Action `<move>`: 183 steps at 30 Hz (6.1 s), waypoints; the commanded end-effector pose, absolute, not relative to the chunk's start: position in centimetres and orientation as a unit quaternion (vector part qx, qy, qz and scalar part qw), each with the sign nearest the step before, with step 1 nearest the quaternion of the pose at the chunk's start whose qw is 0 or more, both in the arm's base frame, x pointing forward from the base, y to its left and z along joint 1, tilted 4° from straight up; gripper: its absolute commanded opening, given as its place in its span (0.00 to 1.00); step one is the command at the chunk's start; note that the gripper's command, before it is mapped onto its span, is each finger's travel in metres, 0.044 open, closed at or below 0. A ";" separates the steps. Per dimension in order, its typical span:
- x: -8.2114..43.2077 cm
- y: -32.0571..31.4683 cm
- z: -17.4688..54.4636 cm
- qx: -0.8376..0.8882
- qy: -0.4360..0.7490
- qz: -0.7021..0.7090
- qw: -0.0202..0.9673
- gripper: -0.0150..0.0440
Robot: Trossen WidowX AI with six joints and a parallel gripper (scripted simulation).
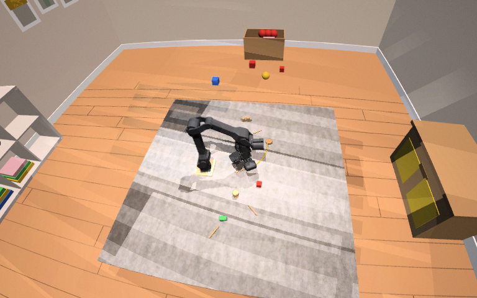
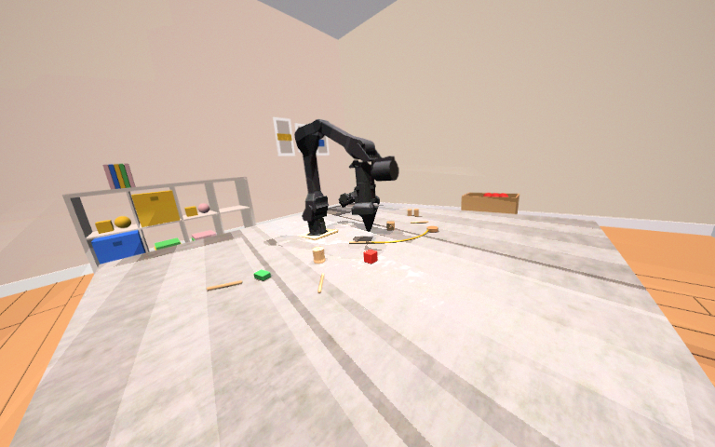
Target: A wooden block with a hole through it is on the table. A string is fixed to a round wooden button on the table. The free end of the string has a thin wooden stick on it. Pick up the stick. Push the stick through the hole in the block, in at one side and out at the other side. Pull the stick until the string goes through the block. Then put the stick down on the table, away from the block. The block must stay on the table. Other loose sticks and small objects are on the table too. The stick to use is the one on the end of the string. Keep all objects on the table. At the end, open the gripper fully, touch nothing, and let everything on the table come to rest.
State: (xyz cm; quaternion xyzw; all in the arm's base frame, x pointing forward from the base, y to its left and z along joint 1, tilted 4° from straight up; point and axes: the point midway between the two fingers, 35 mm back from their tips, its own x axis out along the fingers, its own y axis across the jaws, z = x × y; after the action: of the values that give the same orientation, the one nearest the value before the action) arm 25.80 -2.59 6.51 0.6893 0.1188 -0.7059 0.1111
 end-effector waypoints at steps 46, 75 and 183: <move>25.3 -2.5 2.1 0.686 0.120 -0.709 0.110 0.25; 25.7 -2.6 5.5 0.686 0.120 -0.709 0.110 0.25; 31.4 0.6 7.9 0.001 0.718 0.001 0.696 0.25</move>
State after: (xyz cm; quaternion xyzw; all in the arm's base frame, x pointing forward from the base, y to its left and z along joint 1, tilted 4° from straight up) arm 31.14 0.47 7.97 0.0356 0.7161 -0.0339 0.6963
